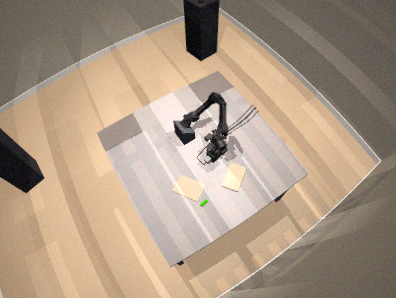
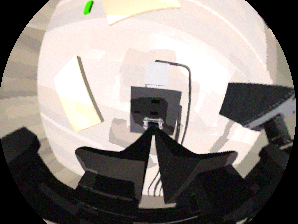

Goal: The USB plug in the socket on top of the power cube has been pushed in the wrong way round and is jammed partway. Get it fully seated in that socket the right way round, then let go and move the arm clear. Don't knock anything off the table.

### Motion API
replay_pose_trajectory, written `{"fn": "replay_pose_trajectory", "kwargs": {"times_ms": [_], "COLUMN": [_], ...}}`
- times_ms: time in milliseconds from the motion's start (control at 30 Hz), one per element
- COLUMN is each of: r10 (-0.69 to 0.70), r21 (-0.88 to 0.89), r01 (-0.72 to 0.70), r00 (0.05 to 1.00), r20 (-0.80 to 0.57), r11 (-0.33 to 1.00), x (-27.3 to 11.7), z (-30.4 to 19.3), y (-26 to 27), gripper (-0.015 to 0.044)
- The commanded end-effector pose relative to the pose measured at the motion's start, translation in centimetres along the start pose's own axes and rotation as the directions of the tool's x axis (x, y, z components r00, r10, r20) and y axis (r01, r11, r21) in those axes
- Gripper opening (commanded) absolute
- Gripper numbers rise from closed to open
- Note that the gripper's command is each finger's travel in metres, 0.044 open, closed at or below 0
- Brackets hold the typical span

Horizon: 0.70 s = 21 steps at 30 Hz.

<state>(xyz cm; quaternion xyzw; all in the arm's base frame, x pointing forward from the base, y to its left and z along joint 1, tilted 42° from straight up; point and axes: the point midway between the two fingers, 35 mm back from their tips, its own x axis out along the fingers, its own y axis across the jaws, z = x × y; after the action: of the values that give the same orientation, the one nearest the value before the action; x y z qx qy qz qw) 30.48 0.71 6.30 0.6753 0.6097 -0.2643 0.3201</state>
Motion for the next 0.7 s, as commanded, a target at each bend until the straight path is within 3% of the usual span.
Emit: {"fn": "replay_pose_trajectory", "kwargs": {"times_ms": [0, 67, 200, 667], "r10": [-0.004, -0.004, 0.000, 0.000], "r21": [-0.001, -0.001, 0.000, 0.000], "r01": [0.004, 0.004, 0.000, 0.000], "r00": [1.000, 1.000, 1.000, 1.000], "r20": [-0.004, -0.004, 0.000, 0.000], "r11": [1.000, 1.000, 1.000, 1.000], "x": [0.25, 0.25, 0.00, 0.00], "z": [-0.11, -0.11, 0.00, 0.00], "y": [-0.07, -0.07, 0.00, 0.00], "gripper": [0.0000, 0.0000, 0.0095, 0.0095]}}
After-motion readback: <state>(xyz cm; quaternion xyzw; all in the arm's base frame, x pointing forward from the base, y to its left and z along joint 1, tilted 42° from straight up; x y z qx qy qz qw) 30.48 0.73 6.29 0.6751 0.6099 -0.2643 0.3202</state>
